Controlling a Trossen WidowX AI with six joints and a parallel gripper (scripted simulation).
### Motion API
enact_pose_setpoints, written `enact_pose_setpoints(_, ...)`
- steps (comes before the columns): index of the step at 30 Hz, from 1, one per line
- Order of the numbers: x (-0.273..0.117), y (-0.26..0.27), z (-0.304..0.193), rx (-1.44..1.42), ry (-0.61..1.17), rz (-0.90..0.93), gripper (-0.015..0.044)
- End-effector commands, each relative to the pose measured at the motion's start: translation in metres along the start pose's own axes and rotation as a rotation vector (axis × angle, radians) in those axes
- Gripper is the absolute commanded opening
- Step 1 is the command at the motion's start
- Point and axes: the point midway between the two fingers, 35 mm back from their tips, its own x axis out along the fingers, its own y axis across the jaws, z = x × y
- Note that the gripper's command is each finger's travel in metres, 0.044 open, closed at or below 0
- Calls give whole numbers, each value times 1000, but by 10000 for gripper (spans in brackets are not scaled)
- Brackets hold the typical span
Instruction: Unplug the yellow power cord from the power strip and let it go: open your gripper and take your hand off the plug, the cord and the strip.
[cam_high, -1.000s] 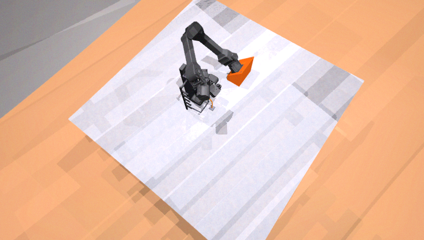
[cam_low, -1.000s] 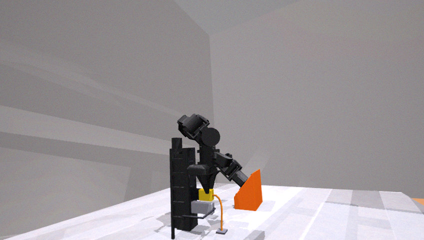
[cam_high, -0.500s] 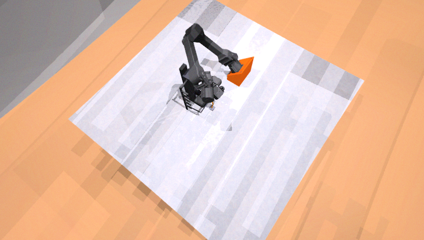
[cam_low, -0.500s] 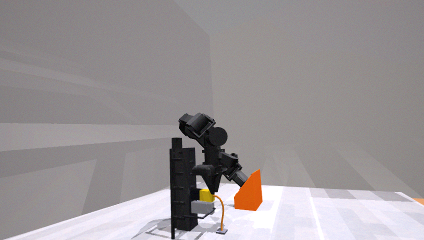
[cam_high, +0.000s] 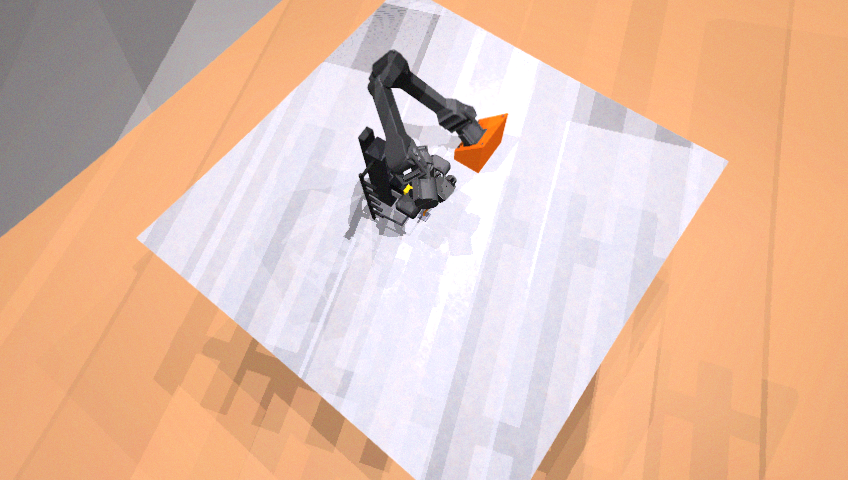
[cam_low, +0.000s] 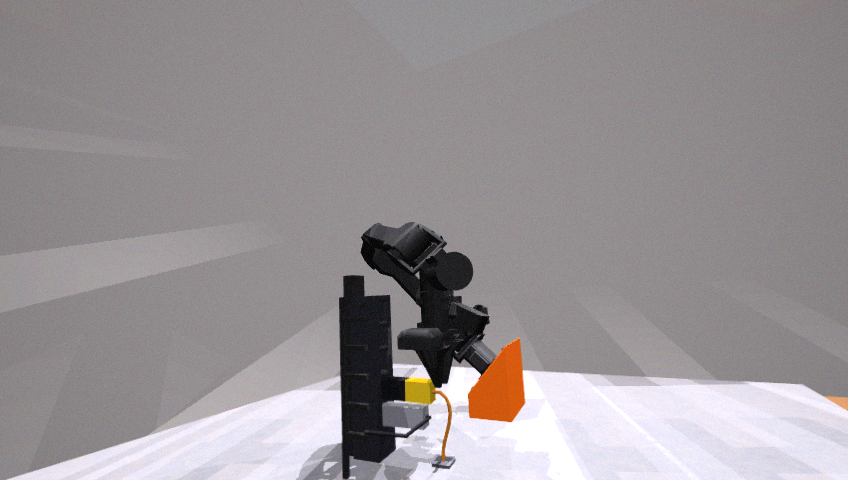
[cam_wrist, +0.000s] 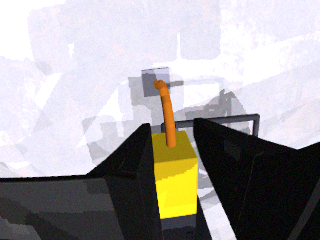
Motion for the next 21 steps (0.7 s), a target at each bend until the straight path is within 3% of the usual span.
enact_pose_setpoints(1, 0, 0, 0, 0, 0, 0, 26)
enact_pose_setpoints(6, 0, 0, 0, 0, 0, 0, 157)
enact_pose_setpoints(21, -10, 0, 1, -18, -12, -12, 160)
